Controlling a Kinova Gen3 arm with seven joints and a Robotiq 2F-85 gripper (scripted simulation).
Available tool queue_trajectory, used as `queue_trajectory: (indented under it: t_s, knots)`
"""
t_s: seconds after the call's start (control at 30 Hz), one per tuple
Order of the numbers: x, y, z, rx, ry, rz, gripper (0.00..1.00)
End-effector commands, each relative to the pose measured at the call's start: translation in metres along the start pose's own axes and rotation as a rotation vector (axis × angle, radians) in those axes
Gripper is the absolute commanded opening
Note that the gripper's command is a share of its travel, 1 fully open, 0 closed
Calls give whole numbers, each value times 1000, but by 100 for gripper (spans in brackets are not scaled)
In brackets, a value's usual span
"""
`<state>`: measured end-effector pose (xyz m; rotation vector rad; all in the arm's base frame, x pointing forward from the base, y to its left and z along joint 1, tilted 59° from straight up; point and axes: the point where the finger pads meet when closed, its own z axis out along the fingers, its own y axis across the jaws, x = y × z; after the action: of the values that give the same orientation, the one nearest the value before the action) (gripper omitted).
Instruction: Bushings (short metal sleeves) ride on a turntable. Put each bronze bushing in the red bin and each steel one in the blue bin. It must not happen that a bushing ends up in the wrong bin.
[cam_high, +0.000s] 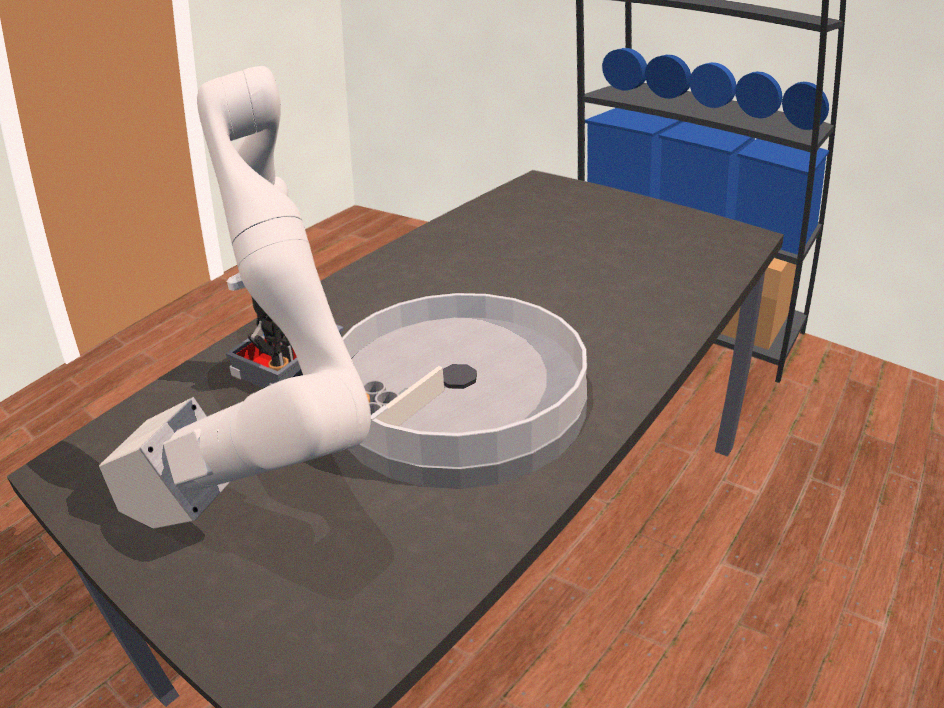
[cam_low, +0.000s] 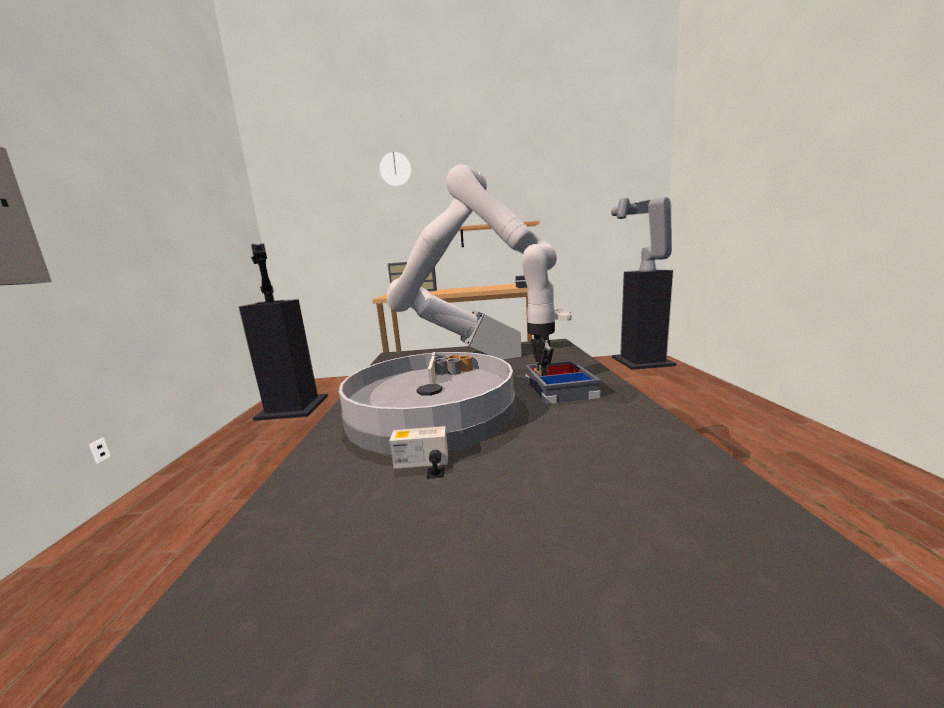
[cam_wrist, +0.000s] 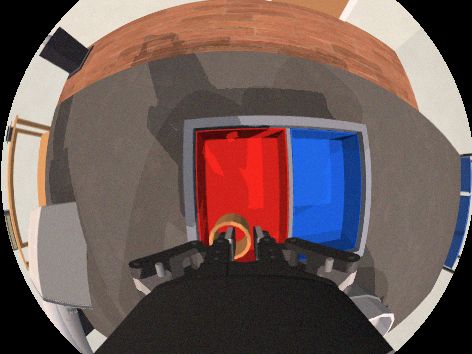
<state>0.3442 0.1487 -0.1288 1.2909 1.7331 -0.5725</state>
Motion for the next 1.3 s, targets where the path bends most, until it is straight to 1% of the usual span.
queue_trajectory:
  t_s: [0.0, 1.27]
  knots:
    - [1, 0, -1, -2, 2, 0, 19]
    - [1, 0, -13, -2, 2, 0, 19]
